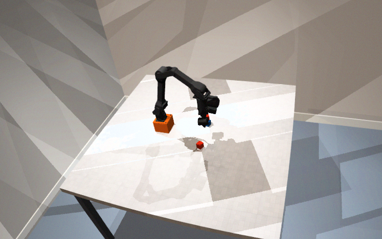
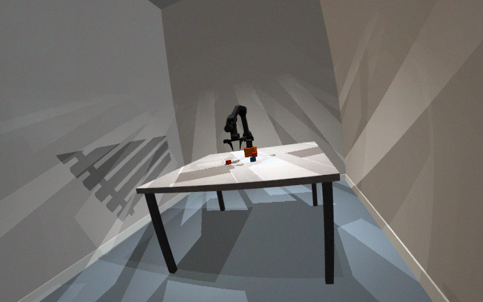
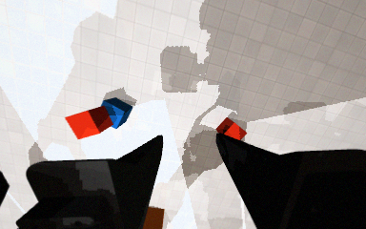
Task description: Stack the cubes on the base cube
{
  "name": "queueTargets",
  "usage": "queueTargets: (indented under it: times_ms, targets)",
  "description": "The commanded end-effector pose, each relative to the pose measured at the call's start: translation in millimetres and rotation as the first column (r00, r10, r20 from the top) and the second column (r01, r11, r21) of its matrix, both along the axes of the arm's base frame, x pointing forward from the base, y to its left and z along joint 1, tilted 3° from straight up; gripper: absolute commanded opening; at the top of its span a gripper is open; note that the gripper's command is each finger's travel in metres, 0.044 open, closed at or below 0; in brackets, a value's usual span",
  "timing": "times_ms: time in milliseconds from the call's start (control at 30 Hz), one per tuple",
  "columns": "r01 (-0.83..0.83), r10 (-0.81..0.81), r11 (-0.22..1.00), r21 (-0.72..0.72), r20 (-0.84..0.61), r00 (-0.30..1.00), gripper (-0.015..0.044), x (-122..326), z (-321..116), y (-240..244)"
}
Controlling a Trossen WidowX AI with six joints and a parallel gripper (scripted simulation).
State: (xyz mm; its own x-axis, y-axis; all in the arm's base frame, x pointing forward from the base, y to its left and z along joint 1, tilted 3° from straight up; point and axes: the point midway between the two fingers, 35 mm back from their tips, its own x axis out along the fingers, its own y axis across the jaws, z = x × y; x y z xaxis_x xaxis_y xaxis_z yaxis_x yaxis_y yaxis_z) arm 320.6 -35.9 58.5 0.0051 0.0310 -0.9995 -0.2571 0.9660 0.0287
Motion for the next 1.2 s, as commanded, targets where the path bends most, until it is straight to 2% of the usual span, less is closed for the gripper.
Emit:
queueTargets:
  times_ms: [0,267,567,833,1033,1167]
  targets:
    - [-0.155,0.155,0.988,-0.006,0.002,0.988,0.0265,0,2,-18]
    - [-0.469,0.469,0.883,-0.011,0.007,0.883,0.0265,-4,8,-55]
    - [-0.760,0.760,0.650,-0.012,0.012,0.650,0.0265,-13,14,-92]
    - [-0.778,0.778,0.628,-0.013,0.013,0.628,0.0265,-13,12,-95]
    - [-0.778,0.778,0.628,-0.012,0.013,0.628,0.0265,-13,-42,-93]
    - [-0.778,0.778,0.628,-0.012,0.013,0.628,0.0265,-14,-48,-93]
